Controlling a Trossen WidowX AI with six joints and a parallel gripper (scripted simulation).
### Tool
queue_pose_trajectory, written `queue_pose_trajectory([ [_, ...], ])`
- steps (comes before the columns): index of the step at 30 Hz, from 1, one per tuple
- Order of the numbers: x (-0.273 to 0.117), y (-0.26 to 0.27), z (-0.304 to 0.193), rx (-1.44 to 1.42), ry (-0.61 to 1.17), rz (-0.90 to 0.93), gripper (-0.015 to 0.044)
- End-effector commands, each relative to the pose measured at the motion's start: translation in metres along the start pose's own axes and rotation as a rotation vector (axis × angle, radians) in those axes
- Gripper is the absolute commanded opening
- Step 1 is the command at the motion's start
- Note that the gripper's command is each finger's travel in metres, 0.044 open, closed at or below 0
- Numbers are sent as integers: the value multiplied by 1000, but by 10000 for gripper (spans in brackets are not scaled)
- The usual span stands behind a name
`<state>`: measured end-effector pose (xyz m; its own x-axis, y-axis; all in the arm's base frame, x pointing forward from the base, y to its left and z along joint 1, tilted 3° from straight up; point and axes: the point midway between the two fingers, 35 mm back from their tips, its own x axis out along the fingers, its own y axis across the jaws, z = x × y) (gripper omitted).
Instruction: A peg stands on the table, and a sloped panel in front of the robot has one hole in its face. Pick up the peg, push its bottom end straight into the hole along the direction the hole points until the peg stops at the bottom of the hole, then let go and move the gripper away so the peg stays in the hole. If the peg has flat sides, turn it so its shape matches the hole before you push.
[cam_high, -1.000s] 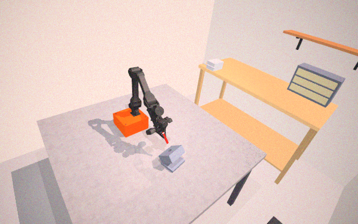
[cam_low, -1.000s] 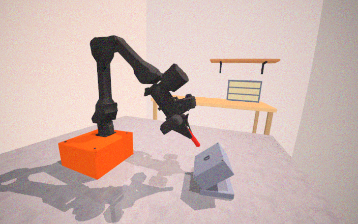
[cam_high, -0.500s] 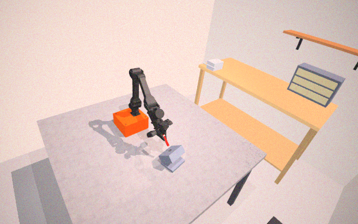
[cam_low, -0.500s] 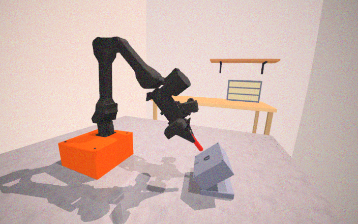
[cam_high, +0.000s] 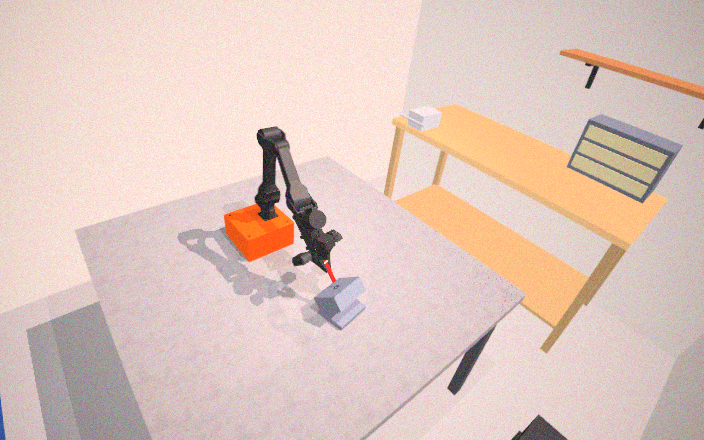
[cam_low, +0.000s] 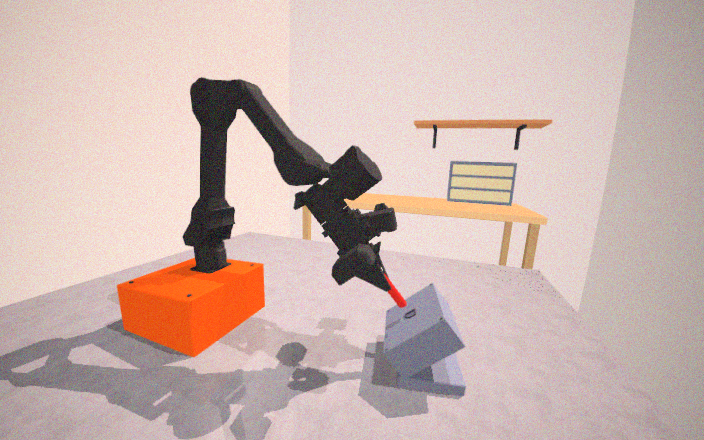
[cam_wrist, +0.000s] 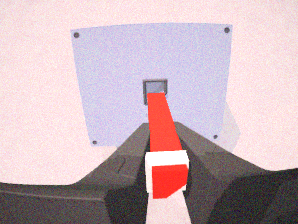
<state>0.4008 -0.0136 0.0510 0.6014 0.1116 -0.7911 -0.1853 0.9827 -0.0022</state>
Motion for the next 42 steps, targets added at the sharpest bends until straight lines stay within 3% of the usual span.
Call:
queue_pose_trajectory([
  [1,6,0,1,-2,-2,-3,0],
  [42,11,-2,5,-4,2,4,0],
])
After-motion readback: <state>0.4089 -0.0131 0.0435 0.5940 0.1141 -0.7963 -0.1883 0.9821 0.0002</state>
